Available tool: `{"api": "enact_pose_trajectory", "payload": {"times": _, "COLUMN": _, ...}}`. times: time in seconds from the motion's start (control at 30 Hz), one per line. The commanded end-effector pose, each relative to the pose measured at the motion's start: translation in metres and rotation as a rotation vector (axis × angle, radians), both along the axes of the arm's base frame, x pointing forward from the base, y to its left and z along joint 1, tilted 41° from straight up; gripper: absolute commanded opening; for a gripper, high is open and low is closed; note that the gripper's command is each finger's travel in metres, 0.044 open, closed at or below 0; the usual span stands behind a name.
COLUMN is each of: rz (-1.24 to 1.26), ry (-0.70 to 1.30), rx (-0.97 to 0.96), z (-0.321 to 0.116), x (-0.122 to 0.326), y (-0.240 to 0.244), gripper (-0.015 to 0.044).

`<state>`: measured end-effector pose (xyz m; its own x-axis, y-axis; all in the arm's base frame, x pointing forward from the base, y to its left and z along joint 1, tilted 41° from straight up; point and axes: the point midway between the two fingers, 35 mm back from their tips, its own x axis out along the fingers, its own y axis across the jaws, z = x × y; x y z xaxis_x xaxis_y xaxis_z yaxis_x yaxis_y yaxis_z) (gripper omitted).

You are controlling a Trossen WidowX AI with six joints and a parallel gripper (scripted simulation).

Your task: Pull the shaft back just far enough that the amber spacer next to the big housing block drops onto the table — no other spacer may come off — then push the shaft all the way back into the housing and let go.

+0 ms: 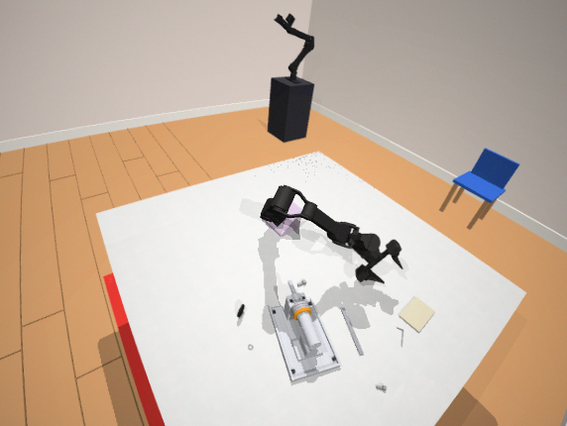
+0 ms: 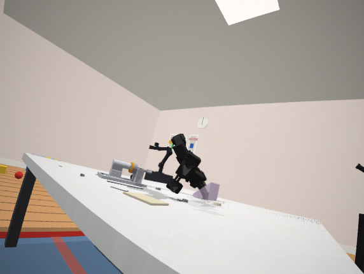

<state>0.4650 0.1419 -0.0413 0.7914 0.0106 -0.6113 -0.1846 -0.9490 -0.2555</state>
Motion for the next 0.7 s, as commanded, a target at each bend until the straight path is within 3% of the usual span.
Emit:
{"api": "enact_pose_trajectory", "payload": {"times": 0.0, "rz": -0.012, "ry": -0.001, "rx": 0.012, "z": 0.001, "x": 0.0, "y": -0.001, "gripper": 0.0426}}
{"api": "enact_pose_trajectory", "payload": {"times": 0.53, "rz": -1.046, "ry": -0.182, "rx": 1.211, "z": 0.097, "x": -0.021, "y": -0.067, "gripper": 0.044}}
{"api": "enact_pose_trajectory", "payload": {"times": 0.67, "rz": -1.185, "ry": -0.233, "rx": 1.406, "z": 0.111, "x": -0.027, "y": -0.079, "gripper": 0.044}}
